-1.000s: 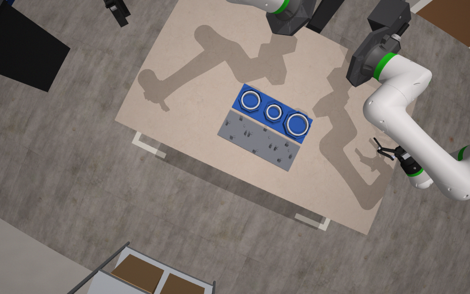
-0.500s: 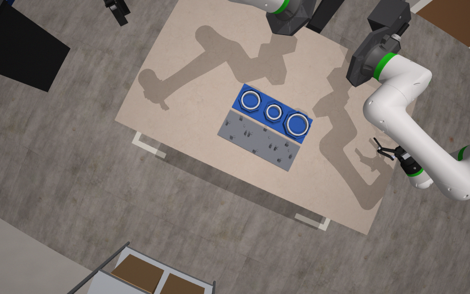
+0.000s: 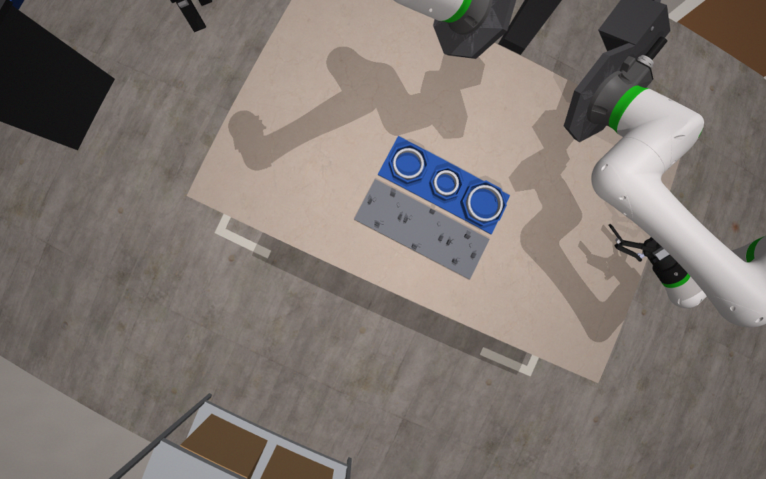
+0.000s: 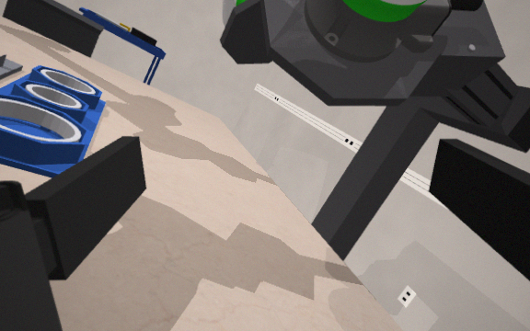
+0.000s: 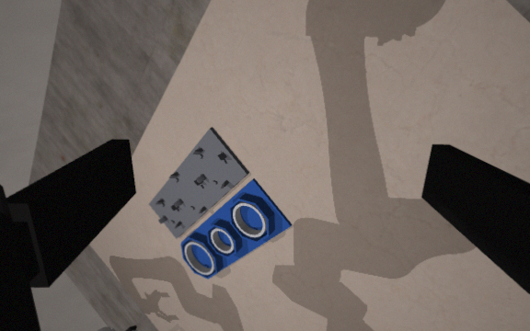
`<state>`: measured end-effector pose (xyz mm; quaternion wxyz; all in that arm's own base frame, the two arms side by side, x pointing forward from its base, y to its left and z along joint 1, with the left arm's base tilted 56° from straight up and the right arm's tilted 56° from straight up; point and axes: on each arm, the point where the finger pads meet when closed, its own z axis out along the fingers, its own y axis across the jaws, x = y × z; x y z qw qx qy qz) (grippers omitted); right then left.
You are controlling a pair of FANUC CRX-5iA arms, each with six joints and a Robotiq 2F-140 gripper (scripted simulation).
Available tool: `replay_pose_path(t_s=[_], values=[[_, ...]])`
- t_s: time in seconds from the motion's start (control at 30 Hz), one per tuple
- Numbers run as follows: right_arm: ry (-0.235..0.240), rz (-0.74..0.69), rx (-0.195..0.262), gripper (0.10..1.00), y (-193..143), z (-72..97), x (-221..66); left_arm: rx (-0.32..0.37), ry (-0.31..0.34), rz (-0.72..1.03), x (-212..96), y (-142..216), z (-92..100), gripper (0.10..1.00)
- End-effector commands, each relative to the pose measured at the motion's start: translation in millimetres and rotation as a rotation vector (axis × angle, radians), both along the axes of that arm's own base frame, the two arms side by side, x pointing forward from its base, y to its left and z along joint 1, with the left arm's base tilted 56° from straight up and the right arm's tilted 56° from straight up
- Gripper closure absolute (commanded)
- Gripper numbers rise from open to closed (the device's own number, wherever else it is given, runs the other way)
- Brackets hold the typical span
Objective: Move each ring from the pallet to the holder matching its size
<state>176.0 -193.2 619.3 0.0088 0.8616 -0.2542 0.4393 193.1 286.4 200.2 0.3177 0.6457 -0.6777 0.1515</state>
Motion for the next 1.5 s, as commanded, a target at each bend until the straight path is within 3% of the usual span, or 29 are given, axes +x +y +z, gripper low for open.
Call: replay_pose_path(t_s=[0.0, 0.3, 0.43, 0.73, 1.0, 1.47], values=[[0.000, -0.081, -0.003, 0.098, -13.4, 0.5, -15.4, 0.001, -0.001, 0.000, 0.0, -0.1, 0.7, 0.098], [0.000, -0.331, -0.003, 0.098, -46.7, 0.5, -71.5, 0.001, -0.001, 0.000, 0.0, -0.1, 0.7, 0.098], [0.000, -0.361, -0.003, 0.098, -49.8, 0.5, -78.8, 0.001, -0.001, 0.000, 0.0, -0.1, 0.7, 0.098], [0.001, -0.608, -0.003, 0.098, -66.2, 0.5, -141.2, 0.001, -0.001, 0.000, 0.0, -0.1, 0.7, 0.098], [0.001, -0.727, -0.003, 0.098, -68.5, 0.5, -172.3, 0.001, -0.001, 0.000, 0.0, -0.1, 0.7, 0.098], [0.001, -1.053, -0.003, 0.098, -55.9, 0.5, -256.3, 0.001, -0.001, 0.000, 0.0, -0.1, 0.7, 0.098]])
